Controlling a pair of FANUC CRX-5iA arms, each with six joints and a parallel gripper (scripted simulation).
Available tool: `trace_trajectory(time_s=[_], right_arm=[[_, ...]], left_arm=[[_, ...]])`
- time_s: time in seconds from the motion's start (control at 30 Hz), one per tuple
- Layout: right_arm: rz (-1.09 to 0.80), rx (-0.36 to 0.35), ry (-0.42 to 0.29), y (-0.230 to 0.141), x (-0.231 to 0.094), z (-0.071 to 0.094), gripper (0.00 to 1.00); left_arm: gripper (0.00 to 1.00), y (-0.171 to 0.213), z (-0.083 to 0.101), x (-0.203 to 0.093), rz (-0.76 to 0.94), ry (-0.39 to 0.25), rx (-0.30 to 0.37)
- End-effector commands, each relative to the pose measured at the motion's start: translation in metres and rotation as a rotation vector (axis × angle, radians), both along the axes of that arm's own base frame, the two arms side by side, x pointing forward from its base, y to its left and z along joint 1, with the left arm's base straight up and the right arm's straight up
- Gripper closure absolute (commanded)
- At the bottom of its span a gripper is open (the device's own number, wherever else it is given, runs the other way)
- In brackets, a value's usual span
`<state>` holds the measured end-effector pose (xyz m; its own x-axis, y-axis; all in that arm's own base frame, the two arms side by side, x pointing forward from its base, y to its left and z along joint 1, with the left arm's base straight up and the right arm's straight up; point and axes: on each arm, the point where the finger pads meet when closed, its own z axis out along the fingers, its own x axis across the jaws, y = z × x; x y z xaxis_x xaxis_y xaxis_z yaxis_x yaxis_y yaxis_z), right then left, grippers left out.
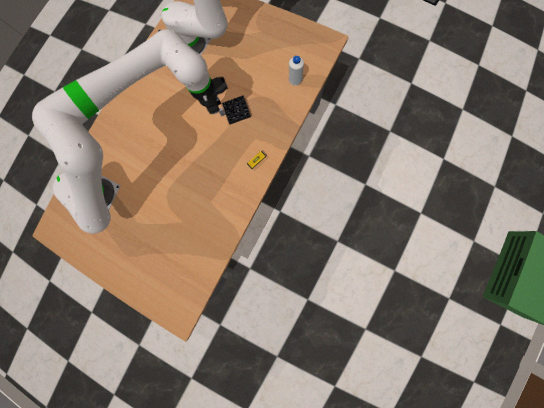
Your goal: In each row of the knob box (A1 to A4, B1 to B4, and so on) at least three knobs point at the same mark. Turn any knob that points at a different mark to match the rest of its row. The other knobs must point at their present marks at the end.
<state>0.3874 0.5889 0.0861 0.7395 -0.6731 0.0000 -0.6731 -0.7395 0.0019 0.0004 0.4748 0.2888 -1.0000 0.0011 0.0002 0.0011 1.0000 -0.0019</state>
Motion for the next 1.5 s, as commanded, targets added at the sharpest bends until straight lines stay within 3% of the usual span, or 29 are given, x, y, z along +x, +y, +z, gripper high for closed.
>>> trace_trajectory(time_s=[0.0, 1.47], right_arm=[[0.0, 0.003, -0.002, -0.008, -0.007, 0.001, 0.0], [0.0, 0.003, -0.002, -0.02, -0.019, 0.0, 0.0]], left_arm=[[0.0, 0.0, 0.001, 0.0, 0.0, 0.0, 0.002], [0.0, 0.0, 0.001, 0.0, 0.0, 0.0, 0.002]])
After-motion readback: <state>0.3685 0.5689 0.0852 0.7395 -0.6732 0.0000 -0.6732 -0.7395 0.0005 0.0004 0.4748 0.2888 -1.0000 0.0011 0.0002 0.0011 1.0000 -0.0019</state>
